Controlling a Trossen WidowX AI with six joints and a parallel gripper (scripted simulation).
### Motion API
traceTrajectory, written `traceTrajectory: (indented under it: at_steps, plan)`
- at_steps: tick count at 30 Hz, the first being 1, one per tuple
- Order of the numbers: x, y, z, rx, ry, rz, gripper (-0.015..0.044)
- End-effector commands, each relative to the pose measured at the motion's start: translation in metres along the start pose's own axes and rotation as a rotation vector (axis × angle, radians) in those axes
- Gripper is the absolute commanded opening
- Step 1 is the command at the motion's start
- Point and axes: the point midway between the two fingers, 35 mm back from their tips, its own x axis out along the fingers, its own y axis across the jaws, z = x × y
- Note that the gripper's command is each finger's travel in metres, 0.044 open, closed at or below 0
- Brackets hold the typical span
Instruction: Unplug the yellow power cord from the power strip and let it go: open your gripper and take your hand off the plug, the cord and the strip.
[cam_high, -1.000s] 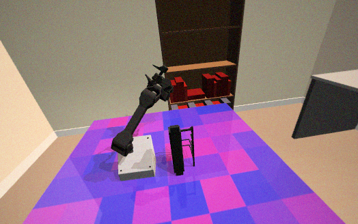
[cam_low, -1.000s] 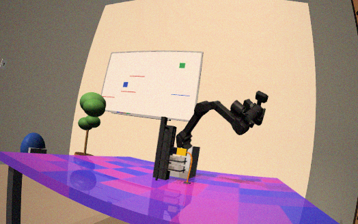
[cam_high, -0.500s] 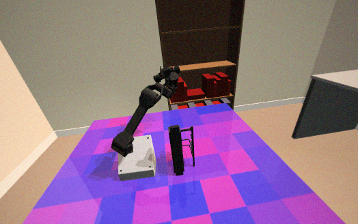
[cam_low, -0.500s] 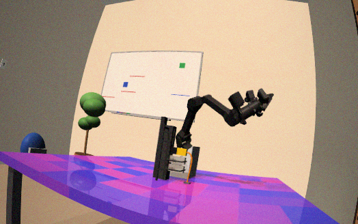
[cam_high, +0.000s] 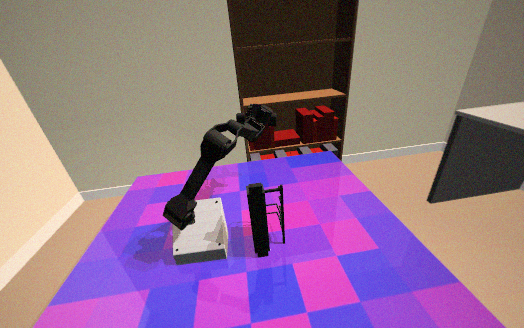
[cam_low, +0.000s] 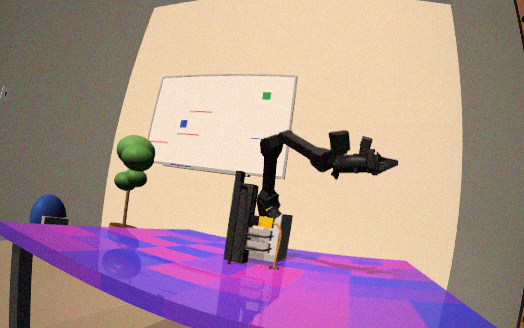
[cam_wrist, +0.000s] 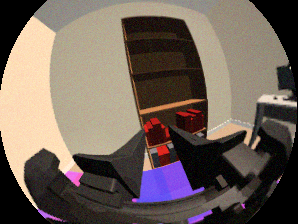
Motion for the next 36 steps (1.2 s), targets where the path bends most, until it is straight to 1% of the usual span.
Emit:
traceTrajectory:
  at_steps: [1, 7, 13, 21, 29, 31, 36]
  plan:
    - [-0.052, -0.013, -0.063, 0.056, 0.405, -0.111, 0.0160]
    - [-0.094, -0.014, -0.096, 0.064, 0.648, -0.143, 0.0160]
    - [-0.150, -0.010, -0.124, 0.049, 0.918, -0.147, 0.0160]
    - [-0.242, 0.001, -0.147, -0.014, 1.292, -0.095, 0.0160]
    - [-0.341, 0.013, -0.146, -0.135, 1.657, 0.036, 0.0160]
    - [-0.349, 0.014, -0.145, -0.147, 1.685, 0.050, 0.0160]
    - [-0.349, 0.014, -0.145, -0.147, 1.685, 0.050, 0.0160]
